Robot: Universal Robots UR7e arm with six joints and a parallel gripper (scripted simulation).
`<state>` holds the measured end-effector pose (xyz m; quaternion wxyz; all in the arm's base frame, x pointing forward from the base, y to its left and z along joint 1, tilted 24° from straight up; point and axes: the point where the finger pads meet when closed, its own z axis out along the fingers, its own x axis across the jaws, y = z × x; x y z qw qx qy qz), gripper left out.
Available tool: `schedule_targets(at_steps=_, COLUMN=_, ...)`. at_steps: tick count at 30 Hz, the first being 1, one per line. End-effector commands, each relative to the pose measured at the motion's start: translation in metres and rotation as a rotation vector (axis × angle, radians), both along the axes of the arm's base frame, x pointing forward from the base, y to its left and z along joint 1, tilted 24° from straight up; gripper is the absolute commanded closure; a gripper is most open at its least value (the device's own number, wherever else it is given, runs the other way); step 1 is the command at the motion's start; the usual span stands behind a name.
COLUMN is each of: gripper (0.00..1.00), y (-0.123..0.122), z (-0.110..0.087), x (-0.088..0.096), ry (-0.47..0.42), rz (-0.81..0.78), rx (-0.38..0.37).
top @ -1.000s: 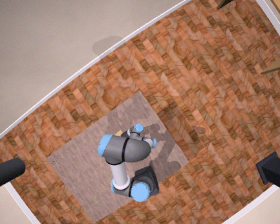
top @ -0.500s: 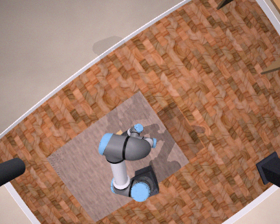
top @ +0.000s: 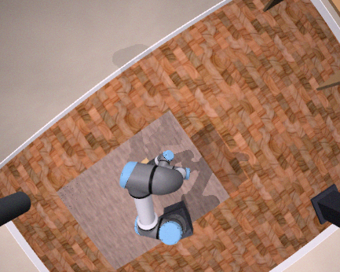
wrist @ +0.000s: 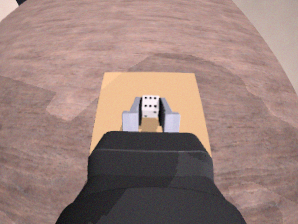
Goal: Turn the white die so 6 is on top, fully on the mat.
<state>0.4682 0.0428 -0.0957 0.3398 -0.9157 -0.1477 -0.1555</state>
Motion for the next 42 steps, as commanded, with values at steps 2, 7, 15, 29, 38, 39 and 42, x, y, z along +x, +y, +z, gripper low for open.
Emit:
schedule_targets(at_steps=2, gripper=0.60, y=-0.0001, z=0.0003, x=0.0002, ry=-0.001, rz=0.000, rx=0.000)
schedule_targets(at_steps=7, gripper=0.60, y=-0.0001, z=0.0003, x=0.0002, ry=-0.001, rz=0.000, rx=0.000)
schedule_targets(at_steps=15, gripper=0.60, y=-0.0001, z=0.0003, x=0.0002, ry=-0.001, rz=0.000, rx=0.000)
schedule_targets(at_steps=29, gripper=0.60, y=-0.0002, z=-0.0013, x=0.0009, ry=-0.001, rz=0.000, rx=0.000)
schedule_targets(at_steps=38, gripper=0.60, y=-0.0003, z=-0.0037, x=0.0020, ry=-0.001, rz=0.000, rx=0.000)
schedule_targets(at_steps=39, gripper=0.60, y=-0.0003, z=-0.0039, x=0.0021, ry=-0.001, rz=0.000, rx=0.000)
schedule_targets(at_steps=42, gripper=0.60, y=-0.0003, z=-0.0043, x=0.0022, ry=-0.001, rz=0.000, rx=0.000)
